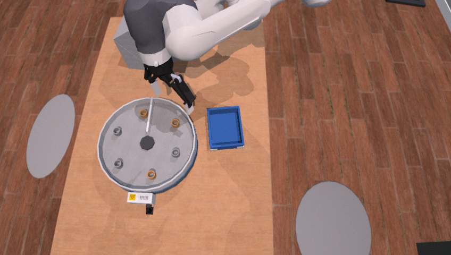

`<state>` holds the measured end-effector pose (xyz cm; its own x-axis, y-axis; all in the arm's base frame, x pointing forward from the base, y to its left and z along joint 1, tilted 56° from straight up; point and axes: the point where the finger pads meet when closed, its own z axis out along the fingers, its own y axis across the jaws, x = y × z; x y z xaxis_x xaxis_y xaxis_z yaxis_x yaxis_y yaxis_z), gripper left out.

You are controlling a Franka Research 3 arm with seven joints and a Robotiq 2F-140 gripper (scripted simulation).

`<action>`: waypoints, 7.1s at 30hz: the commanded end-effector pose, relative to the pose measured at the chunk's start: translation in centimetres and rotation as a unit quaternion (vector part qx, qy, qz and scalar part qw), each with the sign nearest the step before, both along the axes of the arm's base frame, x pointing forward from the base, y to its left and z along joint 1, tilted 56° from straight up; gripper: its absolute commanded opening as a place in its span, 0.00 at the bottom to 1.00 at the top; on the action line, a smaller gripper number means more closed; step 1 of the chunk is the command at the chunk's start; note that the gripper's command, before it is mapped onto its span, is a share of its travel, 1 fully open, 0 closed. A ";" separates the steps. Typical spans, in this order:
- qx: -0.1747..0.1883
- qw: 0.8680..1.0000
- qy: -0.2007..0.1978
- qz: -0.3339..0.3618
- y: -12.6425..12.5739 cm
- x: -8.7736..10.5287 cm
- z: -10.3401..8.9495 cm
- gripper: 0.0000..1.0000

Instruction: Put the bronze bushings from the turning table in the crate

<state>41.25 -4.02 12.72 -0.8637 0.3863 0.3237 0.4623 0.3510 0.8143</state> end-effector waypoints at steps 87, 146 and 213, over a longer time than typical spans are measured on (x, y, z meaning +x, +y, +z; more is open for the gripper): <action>-0.073 0.956 -0.203 0.199 -1.3 -5.1 -23.5 0.07; -0.073 0.956 -0.203 0.199 -1.3 -5.1 -23.5 0.09; -0.073 0.956 -0.203 0.199 -1.3 -5.1 -23.5 0.09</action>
<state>36.18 -5.32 -10.71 -0.9951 0.0224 -0.0965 -0.0679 0.5550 0.8291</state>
